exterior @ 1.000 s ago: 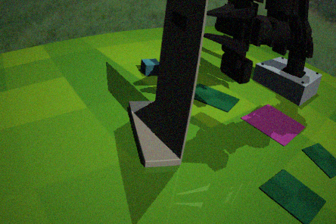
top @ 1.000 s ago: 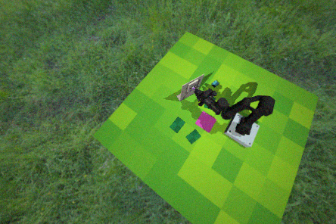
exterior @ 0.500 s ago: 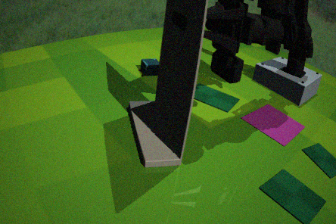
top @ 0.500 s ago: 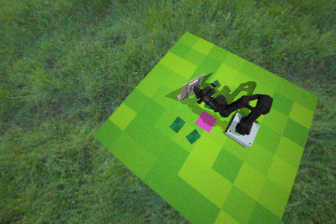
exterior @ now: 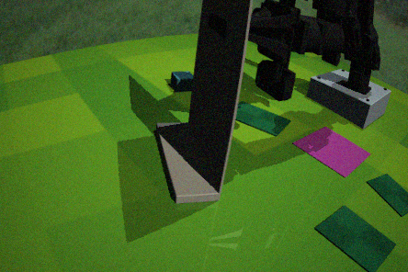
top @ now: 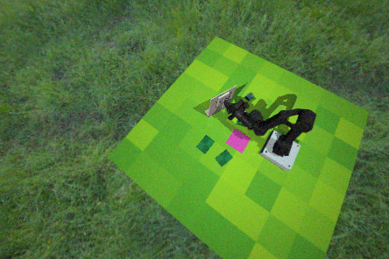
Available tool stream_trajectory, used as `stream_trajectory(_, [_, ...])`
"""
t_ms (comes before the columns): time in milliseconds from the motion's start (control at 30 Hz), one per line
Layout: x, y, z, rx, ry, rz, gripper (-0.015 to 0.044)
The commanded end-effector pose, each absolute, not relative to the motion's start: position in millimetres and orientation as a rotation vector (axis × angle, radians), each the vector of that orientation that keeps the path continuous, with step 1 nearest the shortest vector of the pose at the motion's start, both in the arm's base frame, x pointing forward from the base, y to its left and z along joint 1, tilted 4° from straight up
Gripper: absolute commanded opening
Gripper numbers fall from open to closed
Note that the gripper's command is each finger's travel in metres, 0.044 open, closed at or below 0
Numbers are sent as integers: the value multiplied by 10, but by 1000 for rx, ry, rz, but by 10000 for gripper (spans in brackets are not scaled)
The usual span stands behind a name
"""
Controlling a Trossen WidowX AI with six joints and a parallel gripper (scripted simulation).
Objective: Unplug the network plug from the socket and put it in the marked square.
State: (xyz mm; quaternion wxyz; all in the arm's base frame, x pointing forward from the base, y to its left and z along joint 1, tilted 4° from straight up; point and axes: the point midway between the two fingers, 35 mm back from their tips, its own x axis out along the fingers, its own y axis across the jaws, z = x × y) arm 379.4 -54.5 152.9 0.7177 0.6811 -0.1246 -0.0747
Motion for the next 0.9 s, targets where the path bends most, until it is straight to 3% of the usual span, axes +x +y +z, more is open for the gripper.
stream_trajectory(0, [3797,-540,1527,1511,-272,-162,0])
stream_trajectory(867, [3654,-459,1509,1512,-271,-163,0])
